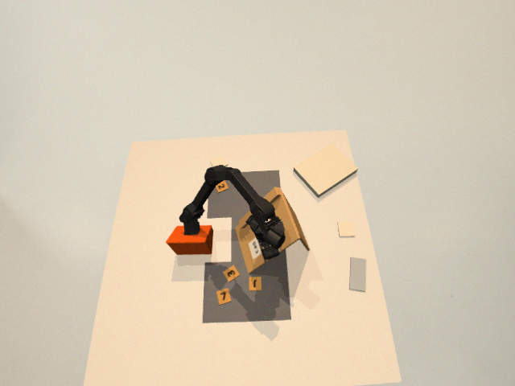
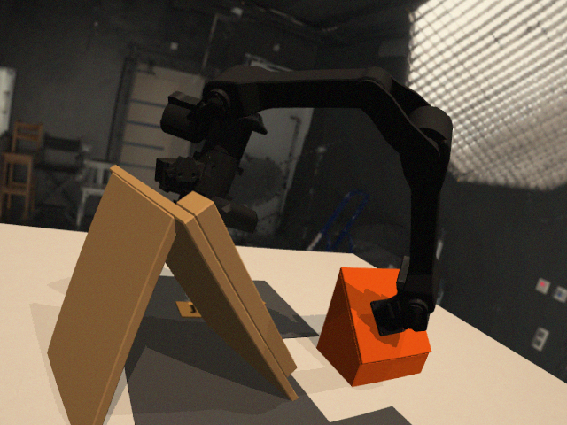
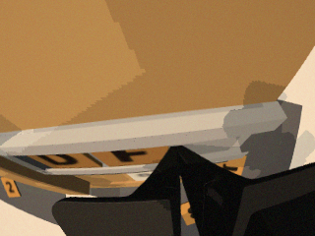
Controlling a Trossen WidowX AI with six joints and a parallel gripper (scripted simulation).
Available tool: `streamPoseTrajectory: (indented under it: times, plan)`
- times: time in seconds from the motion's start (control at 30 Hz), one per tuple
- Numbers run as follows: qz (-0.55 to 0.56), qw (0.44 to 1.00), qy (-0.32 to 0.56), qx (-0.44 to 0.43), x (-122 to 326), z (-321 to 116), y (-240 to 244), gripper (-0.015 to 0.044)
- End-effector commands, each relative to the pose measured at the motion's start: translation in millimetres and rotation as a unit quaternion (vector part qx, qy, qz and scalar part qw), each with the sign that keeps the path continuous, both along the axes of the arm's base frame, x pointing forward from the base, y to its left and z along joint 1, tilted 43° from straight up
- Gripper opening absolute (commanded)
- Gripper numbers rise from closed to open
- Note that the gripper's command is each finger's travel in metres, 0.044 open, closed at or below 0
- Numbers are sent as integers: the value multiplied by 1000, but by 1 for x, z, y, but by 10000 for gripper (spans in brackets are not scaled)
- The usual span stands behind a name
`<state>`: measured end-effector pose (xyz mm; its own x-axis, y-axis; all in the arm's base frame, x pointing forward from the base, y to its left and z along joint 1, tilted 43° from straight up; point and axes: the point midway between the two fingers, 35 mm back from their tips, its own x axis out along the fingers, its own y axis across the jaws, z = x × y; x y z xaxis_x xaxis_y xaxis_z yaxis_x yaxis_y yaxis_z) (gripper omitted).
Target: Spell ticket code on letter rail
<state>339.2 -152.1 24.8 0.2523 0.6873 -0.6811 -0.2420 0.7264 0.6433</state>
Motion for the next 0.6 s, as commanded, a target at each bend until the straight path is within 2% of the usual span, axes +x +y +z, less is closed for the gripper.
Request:
streamPoseTrajectory:
  times: [0.0,0.57]
  plan:
    - [-2,1000,-1,1,0,1,1,0]
    - [-2,1000,-1,1,0,5,5,0]
